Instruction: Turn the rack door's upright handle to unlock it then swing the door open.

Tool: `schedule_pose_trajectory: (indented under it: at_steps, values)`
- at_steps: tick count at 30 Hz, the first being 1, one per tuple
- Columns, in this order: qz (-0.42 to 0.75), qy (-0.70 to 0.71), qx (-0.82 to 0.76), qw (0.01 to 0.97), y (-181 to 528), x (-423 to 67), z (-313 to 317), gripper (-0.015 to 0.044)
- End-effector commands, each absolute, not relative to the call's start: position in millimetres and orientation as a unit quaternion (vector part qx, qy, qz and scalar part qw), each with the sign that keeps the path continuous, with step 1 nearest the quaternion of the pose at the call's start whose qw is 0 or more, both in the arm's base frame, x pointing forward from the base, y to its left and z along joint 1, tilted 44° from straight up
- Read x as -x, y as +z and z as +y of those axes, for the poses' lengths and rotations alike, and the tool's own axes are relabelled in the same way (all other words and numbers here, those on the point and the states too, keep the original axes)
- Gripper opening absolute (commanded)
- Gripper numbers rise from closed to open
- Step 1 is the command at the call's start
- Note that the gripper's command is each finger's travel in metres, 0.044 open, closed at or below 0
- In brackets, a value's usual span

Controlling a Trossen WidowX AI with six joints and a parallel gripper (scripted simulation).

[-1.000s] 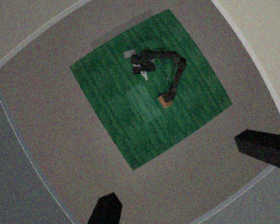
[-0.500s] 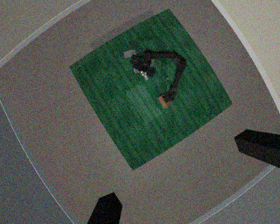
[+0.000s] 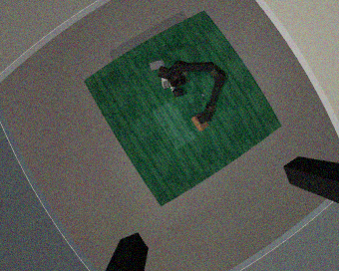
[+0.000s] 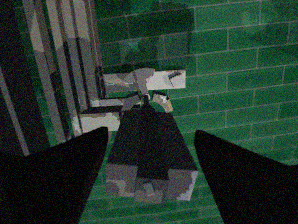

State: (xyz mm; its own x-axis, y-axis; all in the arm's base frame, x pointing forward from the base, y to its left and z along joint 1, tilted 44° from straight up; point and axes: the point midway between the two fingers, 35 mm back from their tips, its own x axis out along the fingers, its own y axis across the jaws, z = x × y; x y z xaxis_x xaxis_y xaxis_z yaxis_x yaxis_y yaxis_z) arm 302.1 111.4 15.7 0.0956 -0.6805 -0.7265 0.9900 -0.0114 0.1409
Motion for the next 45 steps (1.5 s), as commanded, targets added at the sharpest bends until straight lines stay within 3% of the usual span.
schedule_pose_trajectory:
  at_steps: [1, 7, 45]
  values:
    - [0.21, -0.637, -0.352, 0.653, 16.3, -304.1, 109.9, 0.029]
    - [0.21, -0.637, -0.352, 0.653, 16.3, -304.1, 109.9, 0.029]
    - [0.21, -0.637, -0.352, 0.653, 16.3, -304.1, 109.9, 0.0037]
